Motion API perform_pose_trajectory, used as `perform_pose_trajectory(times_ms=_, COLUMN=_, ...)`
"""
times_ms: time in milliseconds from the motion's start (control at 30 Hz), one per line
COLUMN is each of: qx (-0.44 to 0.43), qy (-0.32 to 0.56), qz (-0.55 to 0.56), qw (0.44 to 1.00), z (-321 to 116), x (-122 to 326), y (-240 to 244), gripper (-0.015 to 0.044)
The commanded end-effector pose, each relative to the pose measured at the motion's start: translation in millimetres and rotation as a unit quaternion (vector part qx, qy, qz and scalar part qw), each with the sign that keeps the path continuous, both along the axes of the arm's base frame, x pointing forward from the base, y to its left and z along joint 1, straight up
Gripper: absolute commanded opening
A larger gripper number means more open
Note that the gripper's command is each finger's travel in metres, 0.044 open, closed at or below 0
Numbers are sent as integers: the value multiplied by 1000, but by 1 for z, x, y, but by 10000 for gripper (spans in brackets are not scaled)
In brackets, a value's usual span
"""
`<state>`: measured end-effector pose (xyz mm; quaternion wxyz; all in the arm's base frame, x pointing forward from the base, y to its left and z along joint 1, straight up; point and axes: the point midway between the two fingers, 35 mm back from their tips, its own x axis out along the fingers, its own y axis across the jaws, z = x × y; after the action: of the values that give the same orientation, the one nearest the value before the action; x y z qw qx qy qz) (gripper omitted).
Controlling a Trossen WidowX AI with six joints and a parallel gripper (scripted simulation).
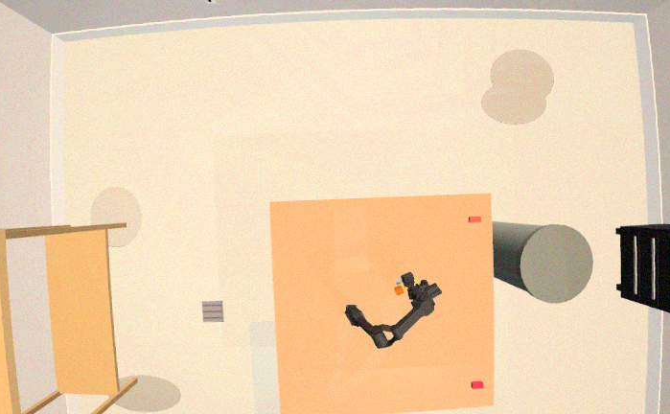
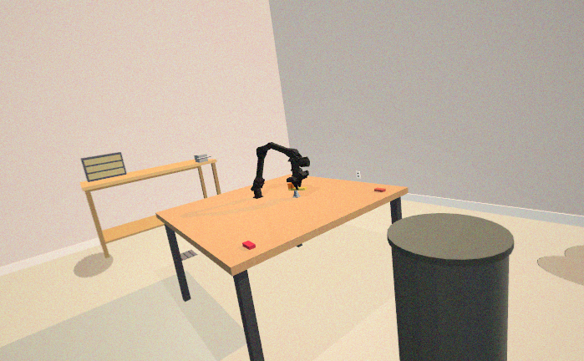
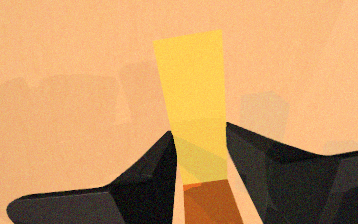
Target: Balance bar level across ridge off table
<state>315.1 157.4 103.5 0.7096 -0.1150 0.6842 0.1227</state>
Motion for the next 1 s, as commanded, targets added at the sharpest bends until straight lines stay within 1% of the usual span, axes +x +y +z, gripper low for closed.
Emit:
perform_pose_trajectory(times_ms=0, qx=0, qy=1, qz=1, qw=1000, z=-2, x=0, y=0, gripper=0)
perform_pose_trajectory(times_ms=967, qx=0, qy=1, qz=1, qw=1000, z=-4, x=0, y=0, gripper=0)
